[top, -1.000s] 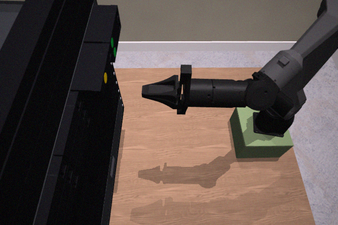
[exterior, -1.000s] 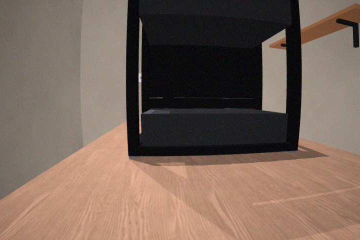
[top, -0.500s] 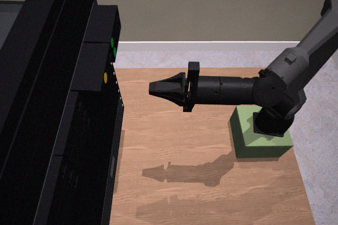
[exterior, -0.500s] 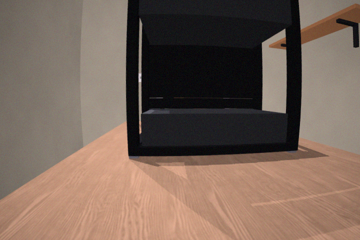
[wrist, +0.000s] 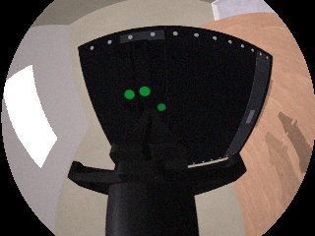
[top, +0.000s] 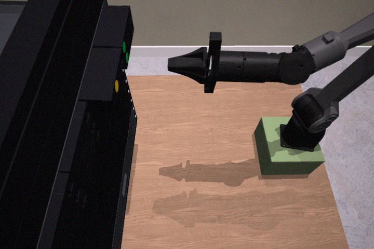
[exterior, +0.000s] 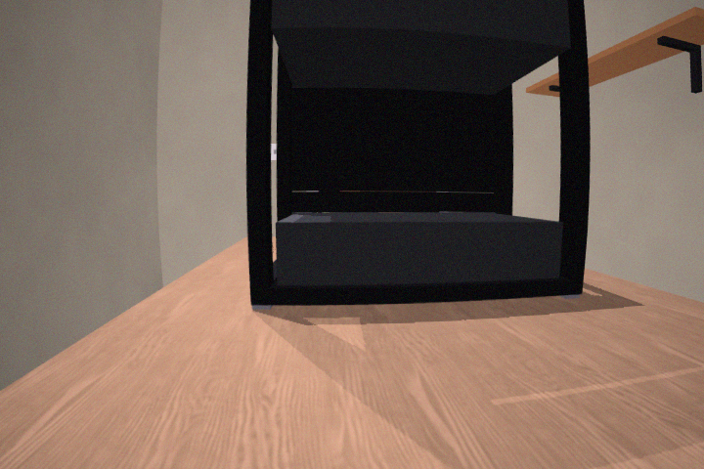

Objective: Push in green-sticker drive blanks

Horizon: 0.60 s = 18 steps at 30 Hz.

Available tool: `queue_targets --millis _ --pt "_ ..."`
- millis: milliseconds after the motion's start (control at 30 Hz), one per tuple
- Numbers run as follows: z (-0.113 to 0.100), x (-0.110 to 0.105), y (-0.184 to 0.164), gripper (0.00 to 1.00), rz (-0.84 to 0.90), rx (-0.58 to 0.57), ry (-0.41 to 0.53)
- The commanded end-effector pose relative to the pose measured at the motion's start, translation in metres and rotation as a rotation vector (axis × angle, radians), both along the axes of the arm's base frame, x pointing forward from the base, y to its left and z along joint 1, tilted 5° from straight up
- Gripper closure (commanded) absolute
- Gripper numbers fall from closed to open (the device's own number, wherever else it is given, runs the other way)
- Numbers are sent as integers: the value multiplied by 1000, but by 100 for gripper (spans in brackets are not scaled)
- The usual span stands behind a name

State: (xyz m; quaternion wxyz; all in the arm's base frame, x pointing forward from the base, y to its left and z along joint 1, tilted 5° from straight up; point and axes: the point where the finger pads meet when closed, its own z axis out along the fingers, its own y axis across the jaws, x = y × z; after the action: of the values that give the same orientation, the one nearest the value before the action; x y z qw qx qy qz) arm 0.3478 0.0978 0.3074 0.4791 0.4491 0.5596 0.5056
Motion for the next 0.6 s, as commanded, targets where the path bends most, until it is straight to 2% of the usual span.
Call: queue_targets --millis 0,233,567 --pt "6 2 -9 100 12 6 -9" --pt "13 4 -28 100 12 6 -9" --pt "16 5 -37 100 12 6 -9"
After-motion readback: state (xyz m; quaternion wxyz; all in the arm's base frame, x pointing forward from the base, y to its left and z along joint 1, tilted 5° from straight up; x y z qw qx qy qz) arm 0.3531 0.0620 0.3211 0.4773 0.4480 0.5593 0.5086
